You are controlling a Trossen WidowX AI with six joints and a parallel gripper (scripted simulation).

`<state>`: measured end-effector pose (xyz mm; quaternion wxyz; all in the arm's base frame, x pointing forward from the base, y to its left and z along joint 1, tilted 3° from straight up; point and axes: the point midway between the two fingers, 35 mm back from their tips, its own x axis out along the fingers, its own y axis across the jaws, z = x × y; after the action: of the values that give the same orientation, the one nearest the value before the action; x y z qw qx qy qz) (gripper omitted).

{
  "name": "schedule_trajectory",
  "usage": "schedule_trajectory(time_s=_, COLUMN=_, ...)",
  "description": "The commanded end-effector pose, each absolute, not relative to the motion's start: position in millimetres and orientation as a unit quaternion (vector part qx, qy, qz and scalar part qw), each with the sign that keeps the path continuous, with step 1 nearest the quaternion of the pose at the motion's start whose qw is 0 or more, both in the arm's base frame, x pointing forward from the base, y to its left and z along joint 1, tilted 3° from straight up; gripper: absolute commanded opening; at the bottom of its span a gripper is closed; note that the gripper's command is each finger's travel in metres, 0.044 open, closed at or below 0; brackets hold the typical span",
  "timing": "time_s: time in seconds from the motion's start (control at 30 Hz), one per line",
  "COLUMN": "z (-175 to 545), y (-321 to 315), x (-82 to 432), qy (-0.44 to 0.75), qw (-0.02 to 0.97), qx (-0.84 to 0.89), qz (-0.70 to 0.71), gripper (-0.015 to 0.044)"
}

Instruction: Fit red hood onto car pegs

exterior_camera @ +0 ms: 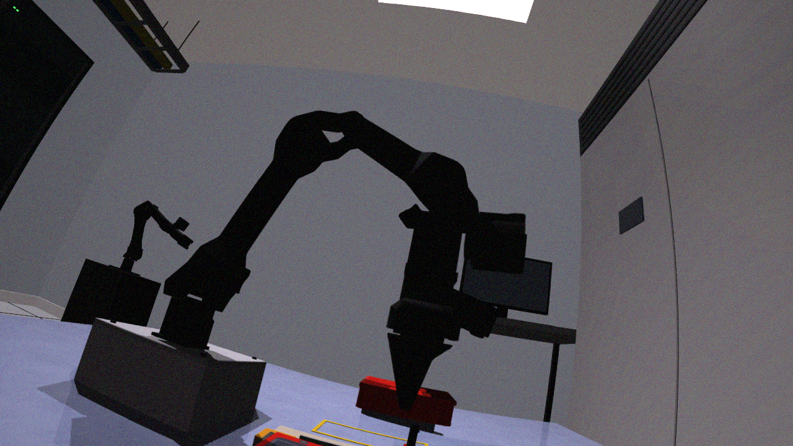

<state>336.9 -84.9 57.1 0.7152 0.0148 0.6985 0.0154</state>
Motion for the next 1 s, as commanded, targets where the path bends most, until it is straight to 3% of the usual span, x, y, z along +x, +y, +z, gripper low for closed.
schedule_trajectory(time_s=0.0, z=57.2, y=-91.7, x=336.8, qy=0.699, qw=0.714, qx=0.018, qz=0.011, gripper=0.0000)
schedule_trajectory(time_s=0.4, z=9.2, y=-88.8, x=336.2, qy=0.700, qw=0.714, qx=0.018, qz=0.011, gripper=0.0000)
schedule_trajectory(time_s=0.97, z=7.1, y=-90.0, x=335.3, qy=0.700, qw=0.714, qx=0.018, qz=0.011, gripper=0.0000)
